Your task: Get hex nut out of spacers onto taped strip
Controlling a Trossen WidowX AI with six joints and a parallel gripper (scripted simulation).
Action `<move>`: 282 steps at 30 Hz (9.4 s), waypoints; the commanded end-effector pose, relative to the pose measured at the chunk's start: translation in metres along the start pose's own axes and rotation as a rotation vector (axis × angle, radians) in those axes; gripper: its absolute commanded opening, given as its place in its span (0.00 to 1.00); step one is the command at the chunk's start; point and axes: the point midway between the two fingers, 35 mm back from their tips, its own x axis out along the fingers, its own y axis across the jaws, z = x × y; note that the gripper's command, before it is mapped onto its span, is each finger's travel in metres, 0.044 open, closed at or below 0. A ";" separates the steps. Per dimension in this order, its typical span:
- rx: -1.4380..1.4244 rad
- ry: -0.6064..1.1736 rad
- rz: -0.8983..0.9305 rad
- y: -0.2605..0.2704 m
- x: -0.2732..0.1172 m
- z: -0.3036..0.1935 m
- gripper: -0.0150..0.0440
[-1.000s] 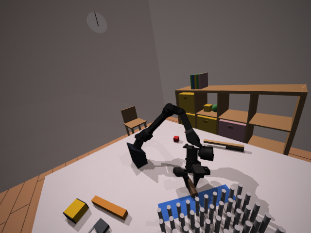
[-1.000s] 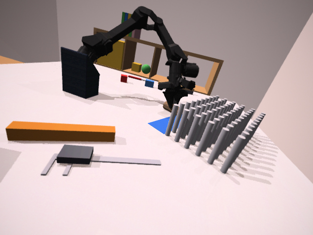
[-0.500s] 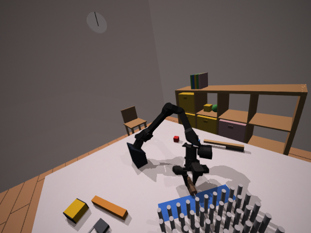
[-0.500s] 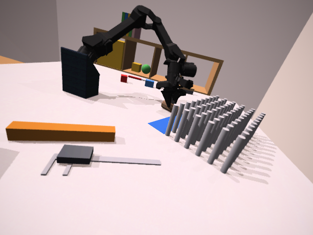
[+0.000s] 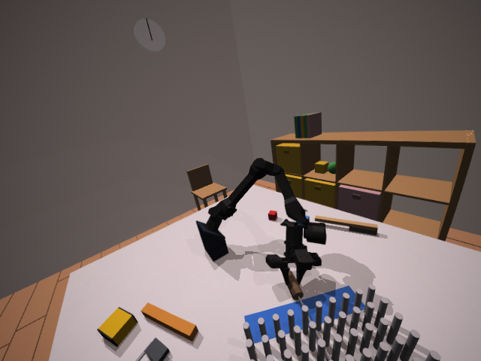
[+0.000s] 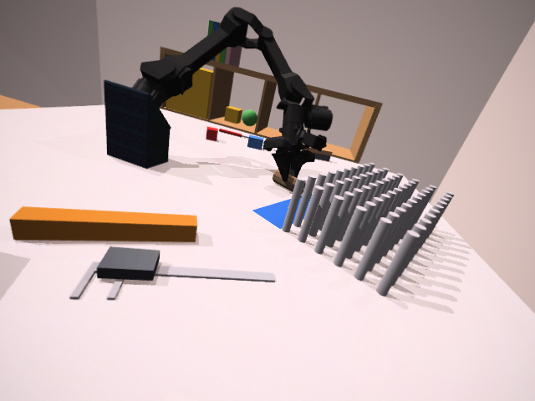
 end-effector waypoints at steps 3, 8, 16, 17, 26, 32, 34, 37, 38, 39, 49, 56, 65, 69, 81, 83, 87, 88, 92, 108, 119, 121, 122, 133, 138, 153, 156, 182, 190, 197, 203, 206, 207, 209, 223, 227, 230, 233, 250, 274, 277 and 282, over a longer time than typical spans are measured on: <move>0.003 -0.003 -0.005 -0.002 -0.002 -0.005 0.25; 0.003 -0.003 -0.005 -0.002 -0.003 -0.008 0.25; 0.003 -0.003 -0.005 -0.002 -0.006 -0.014 0.25; 0.003 -0.003 -0.005 -0.002 -0.006 -0.014 0.25; 0.003 -0.003 -0.005 -0.002 -0.009 -0.020 0.25; 0.004 -0.002 -0.005 -0.002 -0.011 -0.025 0.25; 0.004 -0.002 -0.005 -0.002 -0.011 -0.026 0.25; 0.004 -0.002 -0.005 -0.002 -0.012 -0.028 0.25; 0.004 -0.002 -0.005 -0.002 -0.013 -0.029 0.25; 0.004 -0.002 -0.005 -0.002 -0.013 -0.029 0.25; 0.004 -0.002 -0.006 -0.002 -0.016 -0.036 0.25; 0.004 -0.001 -0.006 -0.002 -0.018 -0.041 0.25; 0.005 -0.001 -0.005 -0.002 -0.021 -0.047 0.25; 0.005 -0.001 -0.005 -0.002 -0.022 -0.050 0.25; 0.005 -0.001 -0.005 -0.002 -0.025 -0.058 0.25; 0.005 -0.001 -0.005 -0.002 -0.026 -0.060 0.25; 0.005 0.000 -0.005 -0.002 -0.027 -0.062 0.25; 0.005 0.000 -0.005 -0.002 -0.028 -0.063 0.25; 0.005 0.000 -0.005 -0.002 -0.029 -0.066 0.25; 0.005 0.000 -0.005 -0.002 -0.034 -0.077 0.25; 0.005 0.001 -0.005 -0.002 -0.037 -0.084 0.25; 0.005 0.001 -0.005 -0.002 -0.038 -0.086 0.25; 0.005 0.001 -0.005 -0.002 -0.038 -0.086 0.25; 0.005 0.001 -0.005 -0.002 -0.042 -0.088 0.25; 0.004 0.000 -0.004 -0.002 -0.046 -0.085 0.25; 0.001 -0.001 -0.003 -0.004 -0.060 -0.087 0.25; 0.003 -0.001 -0.003 -0.006 -0.067 -0.096 0.25; -0.001 -0.002 -0.012 -0.031 -0.162 -0.063 0.25; -0.014 0.005 -0.015 -0.037 -0.177 -0.059 0.25; -0.230 0.024 0.042 -0.018 -0.183 -0.067 0.25; -0.421 0.042 0.098 -0.001 -0.189 -0.078 0.25; -0.515 0.050 0.127 0.007 -0.193 -0.084 0.25; -0.546 0.052 0.137 0.010 -0.195 -0.086 0.25; -0.608 0.053 0.158 0.014 -0.198 -0.089 0.25; -1.049 0.043 0.291 0.041 -0.217 -0.111 0.25; -1.180 0.039 0.332 0.048 -0.223 -0.119 0.25; -1.275 0.032 0.363 0.053 -0.226 -0.124 0.25; -1.367 0.023 0.394 0.057 -0.229 -0.128 0.25; -1.885 -0.051 0.589 0.080 -0.252 -0.163 0.25; -2.594 -0.310 0.939 0.100 -0.296 -0.222 0.25; -2.674 -0.360 0.988 0.102 -0.302 -0.230 0.25; -2.801 -0.456 1.071 0.103 -0.313 -0.242 0.25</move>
